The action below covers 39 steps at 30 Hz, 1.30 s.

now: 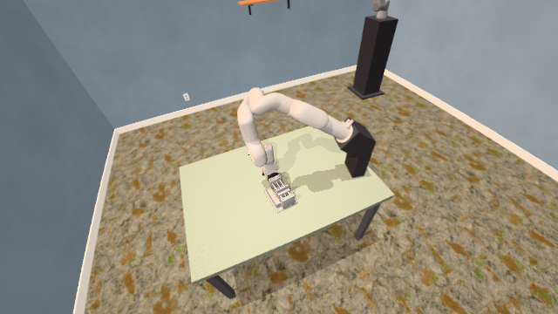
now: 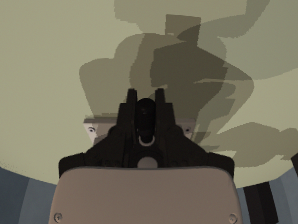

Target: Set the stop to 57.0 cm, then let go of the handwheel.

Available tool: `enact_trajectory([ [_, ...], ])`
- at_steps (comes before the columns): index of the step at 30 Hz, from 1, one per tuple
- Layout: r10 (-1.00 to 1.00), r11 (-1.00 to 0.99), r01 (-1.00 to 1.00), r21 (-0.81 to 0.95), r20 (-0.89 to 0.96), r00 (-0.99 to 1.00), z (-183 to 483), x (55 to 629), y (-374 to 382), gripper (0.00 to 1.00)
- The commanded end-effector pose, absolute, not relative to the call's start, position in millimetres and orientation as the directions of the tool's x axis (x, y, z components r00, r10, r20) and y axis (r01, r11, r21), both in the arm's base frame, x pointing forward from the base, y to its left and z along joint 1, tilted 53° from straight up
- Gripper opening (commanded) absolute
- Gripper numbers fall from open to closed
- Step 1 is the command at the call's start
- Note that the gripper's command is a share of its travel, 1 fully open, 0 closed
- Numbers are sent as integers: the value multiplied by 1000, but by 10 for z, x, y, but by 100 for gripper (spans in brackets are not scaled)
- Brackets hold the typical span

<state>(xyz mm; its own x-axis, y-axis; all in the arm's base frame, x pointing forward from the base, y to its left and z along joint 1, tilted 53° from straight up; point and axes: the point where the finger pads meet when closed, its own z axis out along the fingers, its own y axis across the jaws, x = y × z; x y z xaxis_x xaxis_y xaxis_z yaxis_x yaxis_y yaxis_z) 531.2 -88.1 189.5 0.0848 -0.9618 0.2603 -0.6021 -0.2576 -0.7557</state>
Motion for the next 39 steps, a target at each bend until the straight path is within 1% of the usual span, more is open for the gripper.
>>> enact_trajectory([
  [1, -962, -257, -600, -757, 259, 85, 1805, 5224, -916, 6],
  [39, -962, -257, -600, -757, 259, 85, 1833, 4901, -937, 6],
])
